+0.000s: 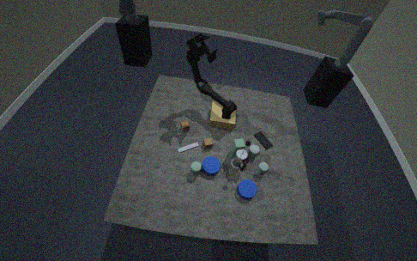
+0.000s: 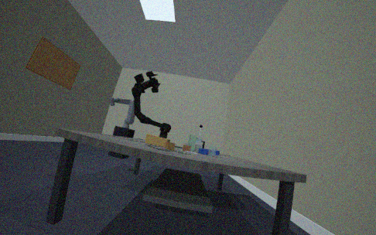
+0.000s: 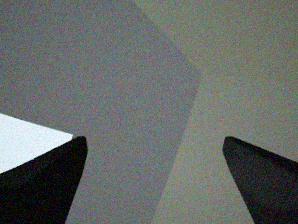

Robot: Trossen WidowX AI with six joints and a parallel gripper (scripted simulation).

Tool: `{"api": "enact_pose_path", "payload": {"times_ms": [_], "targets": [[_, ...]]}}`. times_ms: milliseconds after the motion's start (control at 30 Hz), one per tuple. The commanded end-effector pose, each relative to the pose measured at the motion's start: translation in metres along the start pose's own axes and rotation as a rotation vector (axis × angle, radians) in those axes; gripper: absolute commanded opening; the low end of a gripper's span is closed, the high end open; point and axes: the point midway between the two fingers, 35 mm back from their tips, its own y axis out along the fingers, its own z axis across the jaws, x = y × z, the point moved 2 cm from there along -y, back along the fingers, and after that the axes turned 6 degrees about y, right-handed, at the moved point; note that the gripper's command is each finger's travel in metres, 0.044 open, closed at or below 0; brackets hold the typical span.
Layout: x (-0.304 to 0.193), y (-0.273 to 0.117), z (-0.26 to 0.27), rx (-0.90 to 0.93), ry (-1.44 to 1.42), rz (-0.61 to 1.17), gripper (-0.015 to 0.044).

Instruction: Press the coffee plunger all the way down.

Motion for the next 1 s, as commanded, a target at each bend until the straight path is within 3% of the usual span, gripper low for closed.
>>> {"api": "enact_pose_path", "payload": {"times_ms": [0,133,533,700,967], "targets": [[0.0,0.001,-0.001,-0.003,-0.004,-0.001,0.0426],[-0.002,0.024,-0.01,-0.048,-0.085,-0.026,0.044],[0.026,0.177,-0.116,-0.466,-0.634,-0.175,0.044],[0.062,0.223,-0.177,-0.694,-0.871,-0.182,0.044],[0.142,0.255,-0.274,-1.068,-1.212,-0.126,0.044]]}}
